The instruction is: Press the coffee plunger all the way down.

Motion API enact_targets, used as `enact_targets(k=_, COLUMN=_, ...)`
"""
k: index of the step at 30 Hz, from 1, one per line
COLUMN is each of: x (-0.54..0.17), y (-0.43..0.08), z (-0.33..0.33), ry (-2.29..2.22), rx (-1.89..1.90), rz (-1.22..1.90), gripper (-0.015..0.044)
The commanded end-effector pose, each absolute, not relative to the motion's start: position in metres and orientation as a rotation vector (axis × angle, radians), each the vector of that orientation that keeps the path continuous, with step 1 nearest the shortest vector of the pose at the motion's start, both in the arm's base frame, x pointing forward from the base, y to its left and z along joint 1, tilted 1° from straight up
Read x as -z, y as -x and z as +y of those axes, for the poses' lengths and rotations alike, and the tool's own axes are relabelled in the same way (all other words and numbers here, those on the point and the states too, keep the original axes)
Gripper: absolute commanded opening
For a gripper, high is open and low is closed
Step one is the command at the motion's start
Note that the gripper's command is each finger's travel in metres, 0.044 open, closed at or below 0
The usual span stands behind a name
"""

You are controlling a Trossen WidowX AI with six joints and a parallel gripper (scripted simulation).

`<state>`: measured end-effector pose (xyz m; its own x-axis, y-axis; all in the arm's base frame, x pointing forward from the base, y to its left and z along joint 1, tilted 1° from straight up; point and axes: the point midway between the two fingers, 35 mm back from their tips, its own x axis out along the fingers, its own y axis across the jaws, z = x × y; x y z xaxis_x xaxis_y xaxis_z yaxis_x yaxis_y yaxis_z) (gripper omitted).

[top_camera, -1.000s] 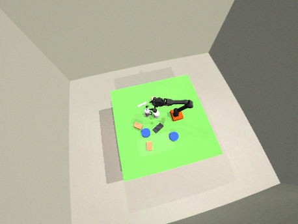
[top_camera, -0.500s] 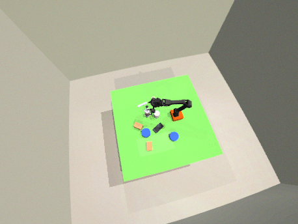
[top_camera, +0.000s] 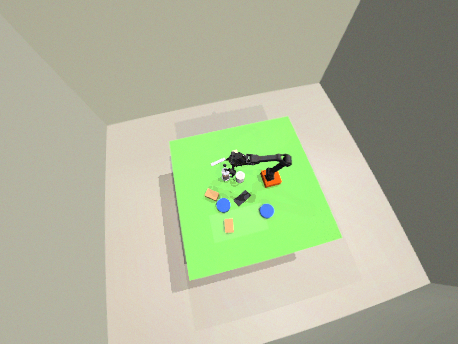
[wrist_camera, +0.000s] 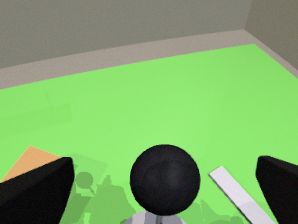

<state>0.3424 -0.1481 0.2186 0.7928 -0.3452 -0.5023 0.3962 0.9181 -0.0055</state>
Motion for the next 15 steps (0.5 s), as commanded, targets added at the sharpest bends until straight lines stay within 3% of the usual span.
enact_targets(k=1, x=-0.2185, y=-0.3443, z=-0.1481, ry=-0.107, rx=0.396, rz=0.516, gripper=0.0309)
enact_targets(k=8, x=-0.2185, y=-0.3443, z=-0.1481, ry=-0.107, rx=0.396, rz=0.516, gripper=0.0125)
enact_targets(k=15, x=-0.2185, y=-0.3443, z=-0.1481, ry=-0.107, rx=0.396, rz=0.516, gripper=0.0120)
